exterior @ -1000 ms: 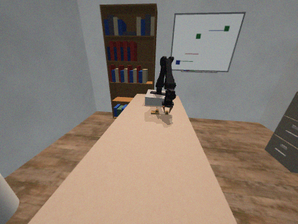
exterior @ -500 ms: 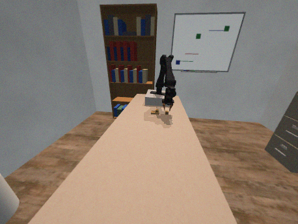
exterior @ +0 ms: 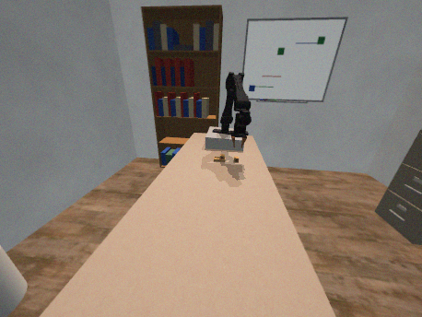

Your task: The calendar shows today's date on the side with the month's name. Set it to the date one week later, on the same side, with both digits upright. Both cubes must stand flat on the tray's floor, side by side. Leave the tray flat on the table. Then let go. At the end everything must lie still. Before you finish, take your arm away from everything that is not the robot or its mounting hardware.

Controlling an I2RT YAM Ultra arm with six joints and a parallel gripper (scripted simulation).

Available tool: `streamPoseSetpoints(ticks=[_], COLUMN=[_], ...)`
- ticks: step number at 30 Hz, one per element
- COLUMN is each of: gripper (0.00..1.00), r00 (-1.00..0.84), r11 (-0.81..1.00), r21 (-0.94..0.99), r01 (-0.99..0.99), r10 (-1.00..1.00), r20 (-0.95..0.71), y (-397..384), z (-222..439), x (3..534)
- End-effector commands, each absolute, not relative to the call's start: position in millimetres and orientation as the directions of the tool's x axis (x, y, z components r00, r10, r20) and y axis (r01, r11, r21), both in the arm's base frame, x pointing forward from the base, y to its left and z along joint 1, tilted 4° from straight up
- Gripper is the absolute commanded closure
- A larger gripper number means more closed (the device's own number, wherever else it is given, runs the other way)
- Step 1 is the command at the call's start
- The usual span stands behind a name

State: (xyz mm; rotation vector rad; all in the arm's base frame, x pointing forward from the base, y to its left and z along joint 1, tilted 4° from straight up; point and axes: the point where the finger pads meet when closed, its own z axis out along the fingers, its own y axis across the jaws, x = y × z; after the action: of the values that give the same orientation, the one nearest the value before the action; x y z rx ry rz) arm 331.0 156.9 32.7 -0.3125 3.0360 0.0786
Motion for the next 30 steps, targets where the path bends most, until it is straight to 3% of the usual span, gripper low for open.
streamPoseSetpoints(ticks=[1,6,7,30], gripper=[0.55,0.55,0.00,0.00], r00=[-0.977,-0.977,-0.977,-0.974], r11=[0.978,0.978,0.978,0.975], r21=[0.037,0.037,0.037,0.036], r01=[-0.205,-0.205,-0.205,-0.219], r10=[-0.202,-0.202,-0.202,-0.216], r20=[-0.074,-0.074,-0.074,-0.074], y=[154.2,154.1,154.1,153.3], z=[39.1,39.9,39.9,39.8], x=[326.0,325.9,325.9,326.2])
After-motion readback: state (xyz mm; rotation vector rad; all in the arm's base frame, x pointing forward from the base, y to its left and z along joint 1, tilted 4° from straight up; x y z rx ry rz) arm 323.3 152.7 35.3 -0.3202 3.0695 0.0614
